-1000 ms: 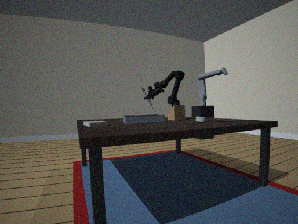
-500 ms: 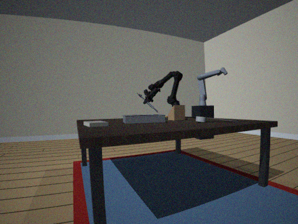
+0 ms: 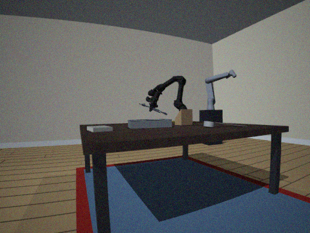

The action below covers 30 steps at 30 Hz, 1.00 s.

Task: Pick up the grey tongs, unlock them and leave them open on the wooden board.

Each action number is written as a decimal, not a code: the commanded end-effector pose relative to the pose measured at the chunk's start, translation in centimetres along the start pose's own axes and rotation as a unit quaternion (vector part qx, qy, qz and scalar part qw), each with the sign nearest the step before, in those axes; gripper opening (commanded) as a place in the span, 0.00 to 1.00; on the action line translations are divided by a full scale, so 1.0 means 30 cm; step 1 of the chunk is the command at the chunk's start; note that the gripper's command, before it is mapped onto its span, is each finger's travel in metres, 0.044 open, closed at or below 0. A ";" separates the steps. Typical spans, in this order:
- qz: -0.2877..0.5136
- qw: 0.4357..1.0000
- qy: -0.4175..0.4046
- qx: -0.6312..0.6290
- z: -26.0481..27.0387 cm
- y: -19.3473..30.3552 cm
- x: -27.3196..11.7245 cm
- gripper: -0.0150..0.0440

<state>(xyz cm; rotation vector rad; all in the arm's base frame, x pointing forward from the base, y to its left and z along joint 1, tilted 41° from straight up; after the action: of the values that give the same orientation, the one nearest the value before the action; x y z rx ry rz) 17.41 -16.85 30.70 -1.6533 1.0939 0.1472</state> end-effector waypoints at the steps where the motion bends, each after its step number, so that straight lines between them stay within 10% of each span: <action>1: 0.051 0.999 0.009 -0.013 0.007 -0.009 0.021 0.00; 30: 0.202 0.972 0.060 -0.106 0.041 -0.039 0.071 0.00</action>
<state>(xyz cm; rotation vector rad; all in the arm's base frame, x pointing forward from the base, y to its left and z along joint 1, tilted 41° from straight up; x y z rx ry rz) 19.86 -16.90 29.87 -1.6244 1.5362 0.4502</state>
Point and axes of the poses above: the point midway between the two fingers, 35 mm back from their tips, its own x axis out along the fingers, its own z axis across the jaws, y = z × x, the point moved 4 cm from there along -x, back along the fingers, and after that the axes turned 4 degrees about -x, right-handed, at the moved point
